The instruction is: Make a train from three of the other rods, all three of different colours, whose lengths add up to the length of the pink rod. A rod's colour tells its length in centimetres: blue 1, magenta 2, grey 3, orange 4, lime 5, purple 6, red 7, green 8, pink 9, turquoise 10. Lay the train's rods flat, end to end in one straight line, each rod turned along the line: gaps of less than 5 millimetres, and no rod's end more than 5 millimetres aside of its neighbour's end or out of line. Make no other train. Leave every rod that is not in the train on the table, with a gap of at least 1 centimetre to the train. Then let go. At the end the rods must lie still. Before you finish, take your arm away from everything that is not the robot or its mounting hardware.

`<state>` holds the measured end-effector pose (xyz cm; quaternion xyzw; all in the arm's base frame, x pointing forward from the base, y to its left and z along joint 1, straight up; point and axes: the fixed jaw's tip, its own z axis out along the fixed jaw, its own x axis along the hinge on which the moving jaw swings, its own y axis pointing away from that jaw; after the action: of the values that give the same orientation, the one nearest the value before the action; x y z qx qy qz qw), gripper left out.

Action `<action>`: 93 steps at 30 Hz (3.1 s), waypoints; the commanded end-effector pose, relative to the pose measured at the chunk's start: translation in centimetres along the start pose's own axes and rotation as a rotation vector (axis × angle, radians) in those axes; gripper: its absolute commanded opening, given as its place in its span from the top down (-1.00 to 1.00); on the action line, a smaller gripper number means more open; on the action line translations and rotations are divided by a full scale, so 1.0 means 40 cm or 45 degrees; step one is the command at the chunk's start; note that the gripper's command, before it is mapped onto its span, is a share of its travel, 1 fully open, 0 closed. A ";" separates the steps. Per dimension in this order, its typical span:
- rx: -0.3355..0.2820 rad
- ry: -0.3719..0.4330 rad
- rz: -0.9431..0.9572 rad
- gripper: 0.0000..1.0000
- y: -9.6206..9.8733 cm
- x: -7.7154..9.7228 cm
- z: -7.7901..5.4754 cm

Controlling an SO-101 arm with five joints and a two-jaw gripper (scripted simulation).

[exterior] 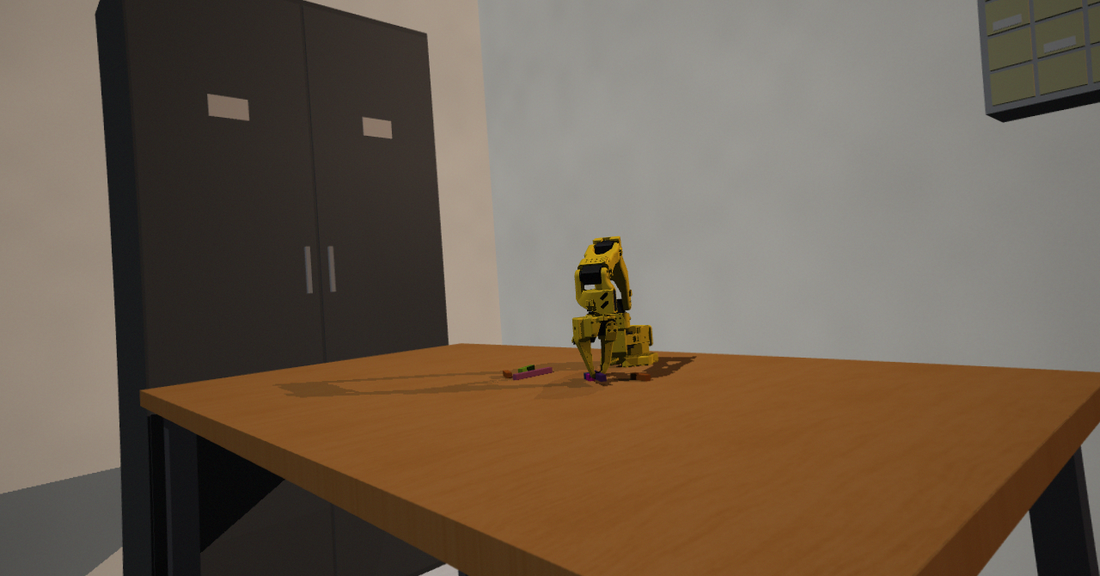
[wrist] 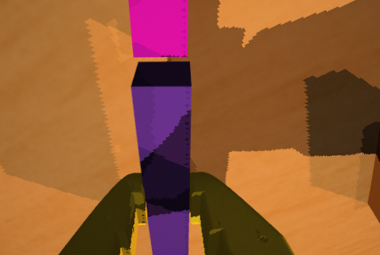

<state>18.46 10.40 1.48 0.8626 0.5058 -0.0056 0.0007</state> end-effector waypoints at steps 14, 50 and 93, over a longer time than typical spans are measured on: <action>-0.074 0.136 -0.006 1.00 0.018 0.039 -0.051; -0.078 0.144 0.002 1.00 0.020 0.043 -0.049; -0.069 0.127 0.007 0.98 0.017 0.039 -0.028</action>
<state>18.61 10.49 0.83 0.8639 0.5036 -0.0022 0.0006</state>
